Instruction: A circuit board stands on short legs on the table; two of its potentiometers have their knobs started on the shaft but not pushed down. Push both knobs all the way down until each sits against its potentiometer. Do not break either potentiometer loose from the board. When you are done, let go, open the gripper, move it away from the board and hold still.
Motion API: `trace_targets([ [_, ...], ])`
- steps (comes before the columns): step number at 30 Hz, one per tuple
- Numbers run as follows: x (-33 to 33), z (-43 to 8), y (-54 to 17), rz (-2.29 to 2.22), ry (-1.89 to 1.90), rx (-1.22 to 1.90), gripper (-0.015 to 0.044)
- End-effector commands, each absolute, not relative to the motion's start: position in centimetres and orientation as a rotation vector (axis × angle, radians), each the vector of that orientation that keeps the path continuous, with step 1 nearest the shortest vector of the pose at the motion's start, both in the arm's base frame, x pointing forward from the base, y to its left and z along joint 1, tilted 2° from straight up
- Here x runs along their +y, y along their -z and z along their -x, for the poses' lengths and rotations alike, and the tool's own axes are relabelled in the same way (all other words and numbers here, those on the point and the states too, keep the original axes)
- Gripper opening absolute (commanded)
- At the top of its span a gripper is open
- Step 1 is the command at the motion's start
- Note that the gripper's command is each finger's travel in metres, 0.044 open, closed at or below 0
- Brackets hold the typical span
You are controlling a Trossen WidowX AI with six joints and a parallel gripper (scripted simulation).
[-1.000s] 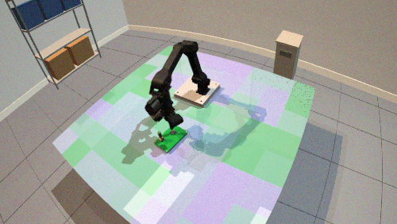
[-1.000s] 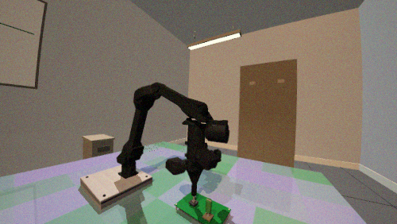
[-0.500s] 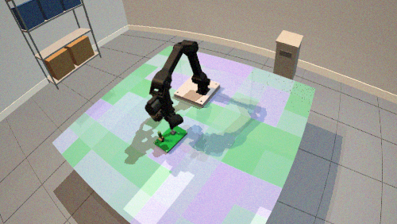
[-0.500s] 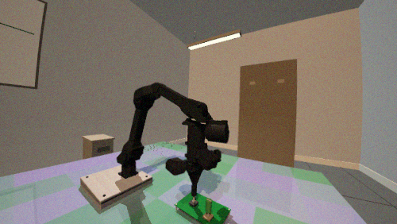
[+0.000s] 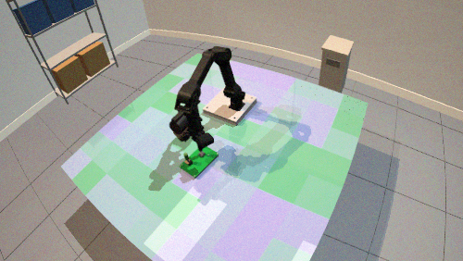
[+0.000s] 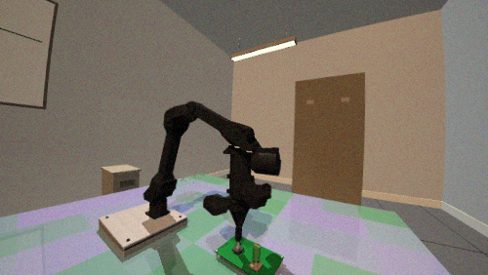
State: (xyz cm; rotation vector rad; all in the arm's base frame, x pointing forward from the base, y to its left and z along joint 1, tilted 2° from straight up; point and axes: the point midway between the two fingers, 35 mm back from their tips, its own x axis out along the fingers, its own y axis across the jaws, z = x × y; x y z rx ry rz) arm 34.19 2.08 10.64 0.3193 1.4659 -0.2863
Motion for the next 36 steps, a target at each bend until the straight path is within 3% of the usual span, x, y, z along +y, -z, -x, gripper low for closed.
trace_targets([
  [1,2.1,-34.2,-9.7,-0.316,0.284,1.478,0.0],
  [36,2.1,-34.3,-8.1,-0.316,0.284,1.478,0.0],
])
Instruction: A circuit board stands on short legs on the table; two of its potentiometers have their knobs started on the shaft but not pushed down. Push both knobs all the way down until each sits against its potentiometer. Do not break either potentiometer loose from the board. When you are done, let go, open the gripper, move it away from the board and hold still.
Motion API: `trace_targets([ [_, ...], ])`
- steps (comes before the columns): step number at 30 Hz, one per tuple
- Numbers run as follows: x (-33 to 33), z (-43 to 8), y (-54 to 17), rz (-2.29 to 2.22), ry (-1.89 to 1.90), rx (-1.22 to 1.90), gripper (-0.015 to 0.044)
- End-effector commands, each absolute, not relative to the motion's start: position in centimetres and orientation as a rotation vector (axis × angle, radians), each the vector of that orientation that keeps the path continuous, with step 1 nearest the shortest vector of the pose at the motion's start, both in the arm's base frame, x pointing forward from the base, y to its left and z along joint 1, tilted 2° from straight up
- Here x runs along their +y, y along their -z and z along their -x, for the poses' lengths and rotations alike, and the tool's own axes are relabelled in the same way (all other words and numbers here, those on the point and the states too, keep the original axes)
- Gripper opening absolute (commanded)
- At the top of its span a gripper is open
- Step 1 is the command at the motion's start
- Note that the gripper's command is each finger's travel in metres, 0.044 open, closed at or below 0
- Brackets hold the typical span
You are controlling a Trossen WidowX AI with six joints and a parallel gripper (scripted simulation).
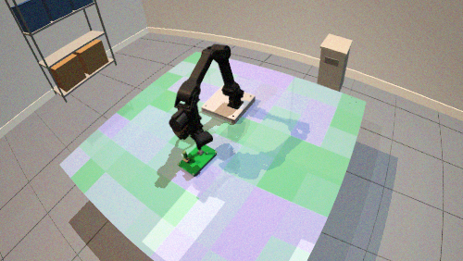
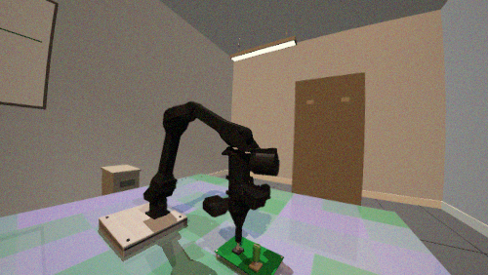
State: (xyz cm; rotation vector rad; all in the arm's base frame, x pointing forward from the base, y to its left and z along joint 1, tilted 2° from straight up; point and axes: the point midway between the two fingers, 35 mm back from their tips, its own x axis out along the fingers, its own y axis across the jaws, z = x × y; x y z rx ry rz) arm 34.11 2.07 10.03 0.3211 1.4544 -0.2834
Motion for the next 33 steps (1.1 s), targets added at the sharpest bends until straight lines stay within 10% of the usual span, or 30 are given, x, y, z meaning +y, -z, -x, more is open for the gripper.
trace_targets([
  [1,2.1,-34.3,-8.0,-0.316,0.284,1.478,0.0],
  [33,2.2,-34.4,-6.7,-0.316,0.284,1.478,0.0],
])
